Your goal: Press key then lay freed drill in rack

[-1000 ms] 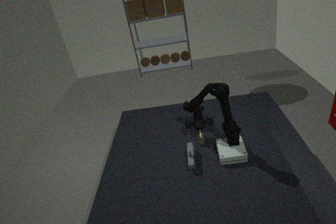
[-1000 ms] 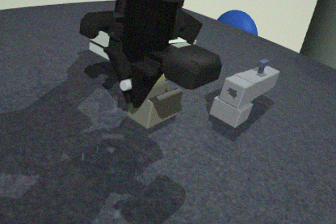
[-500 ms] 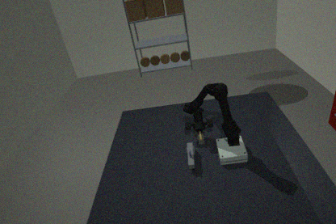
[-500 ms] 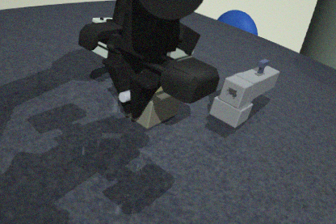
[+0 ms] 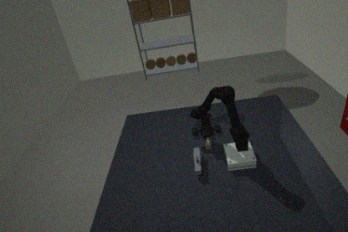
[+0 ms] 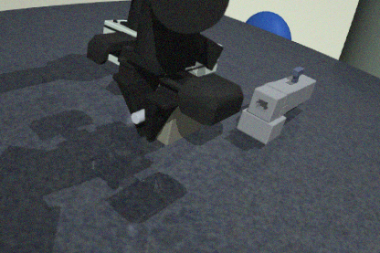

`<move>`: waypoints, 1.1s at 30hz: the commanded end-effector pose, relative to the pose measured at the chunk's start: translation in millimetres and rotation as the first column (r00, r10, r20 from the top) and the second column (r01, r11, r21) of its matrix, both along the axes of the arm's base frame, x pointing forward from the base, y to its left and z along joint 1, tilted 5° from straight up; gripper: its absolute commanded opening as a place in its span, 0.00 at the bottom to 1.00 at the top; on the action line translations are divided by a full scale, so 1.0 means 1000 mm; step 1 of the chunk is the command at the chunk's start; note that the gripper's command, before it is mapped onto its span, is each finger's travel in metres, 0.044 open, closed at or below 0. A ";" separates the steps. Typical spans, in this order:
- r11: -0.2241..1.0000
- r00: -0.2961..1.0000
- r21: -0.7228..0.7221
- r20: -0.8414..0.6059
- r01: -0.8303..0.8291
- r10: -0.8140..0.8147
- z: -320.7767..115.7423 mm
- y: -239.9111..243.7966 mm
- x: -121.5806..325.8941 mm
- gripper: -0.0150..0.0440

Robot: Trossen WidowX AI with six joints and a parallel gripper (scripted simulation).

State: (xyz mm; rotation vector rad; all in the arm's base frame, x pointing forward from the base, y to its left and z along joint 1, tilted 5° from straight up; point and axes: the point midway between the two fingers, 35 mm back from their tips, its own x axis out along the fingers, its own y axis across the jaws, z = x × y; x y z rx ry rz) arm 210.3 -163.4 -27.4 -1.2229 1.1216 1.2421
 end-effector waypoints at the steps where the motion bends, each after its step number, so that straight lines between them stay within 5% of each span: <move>1: 1.000 1.000 0.000 0.000 0.000 0.000 0.000 0.000 0.000 0.48; 13: 1.000 1.000 0.000 0.000 0.000 0.000 0.000 0.000 0.000 1.00; 33: 1.000 1.000 -0.004 -0.002 0.002 -0.002 0.070 -0.007 -0.001 1.00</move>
